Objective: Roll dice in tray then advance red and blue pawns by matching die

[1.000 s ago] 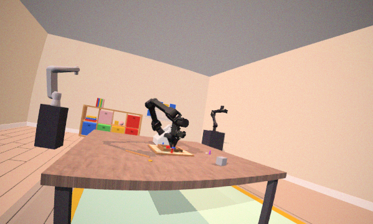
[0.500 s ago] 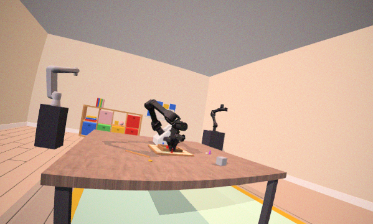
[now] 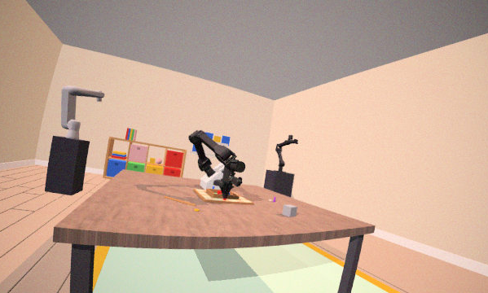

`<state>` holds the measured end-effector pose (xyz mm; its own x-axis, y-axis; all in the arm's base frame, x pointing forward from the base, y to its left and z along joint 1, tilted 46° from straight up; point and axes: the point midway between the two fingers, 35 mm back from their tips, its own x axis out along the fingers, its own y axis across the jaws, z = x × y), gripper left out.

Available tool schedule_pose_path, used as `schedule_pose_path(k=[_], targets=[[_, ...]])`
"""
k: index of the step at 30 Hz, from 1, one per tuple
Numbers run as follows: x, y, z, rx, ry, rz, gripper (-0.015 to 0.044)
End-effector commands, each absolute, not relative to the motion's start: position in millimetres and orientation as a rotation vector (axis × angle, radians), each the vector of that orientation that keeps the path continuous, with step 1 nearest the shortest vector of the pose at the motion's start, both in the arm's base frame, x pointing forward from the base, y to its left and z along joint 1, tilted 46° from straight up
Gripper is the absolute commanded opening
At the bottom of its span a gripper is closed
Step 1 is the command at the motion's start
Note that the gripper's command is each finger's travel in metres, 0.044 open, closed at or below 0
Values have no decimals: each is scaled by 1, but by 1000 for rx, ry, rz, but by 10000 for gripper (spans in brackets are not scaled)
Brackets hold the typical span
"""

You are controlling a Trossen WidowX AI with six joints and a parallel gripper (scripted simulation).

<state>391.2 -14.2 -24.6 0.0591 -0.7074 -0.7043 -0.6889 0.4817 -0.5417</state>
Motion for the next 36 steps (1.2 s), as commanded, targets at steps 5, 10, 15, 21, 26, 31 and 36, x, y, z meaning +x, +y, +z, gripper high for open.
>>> schedule_pose_path(k=[5, 10, 15, 21, 26, 31, 36], targets=[[392, -11, -22, -1229, 1642, -22, 0], [395, 11, -4, -1226, 1641, -17, 0], [395, 33, 16, -1224, 1641, -15, 0], [392, 59, 42, -1224, 1642, -15, 0], [386, 77, 62, -1226, 1643, -18, 0], [383, 82, 54, -1225, 1643, -17, 0], [370, 92, 25, -1223, 1642, -13, 0]])
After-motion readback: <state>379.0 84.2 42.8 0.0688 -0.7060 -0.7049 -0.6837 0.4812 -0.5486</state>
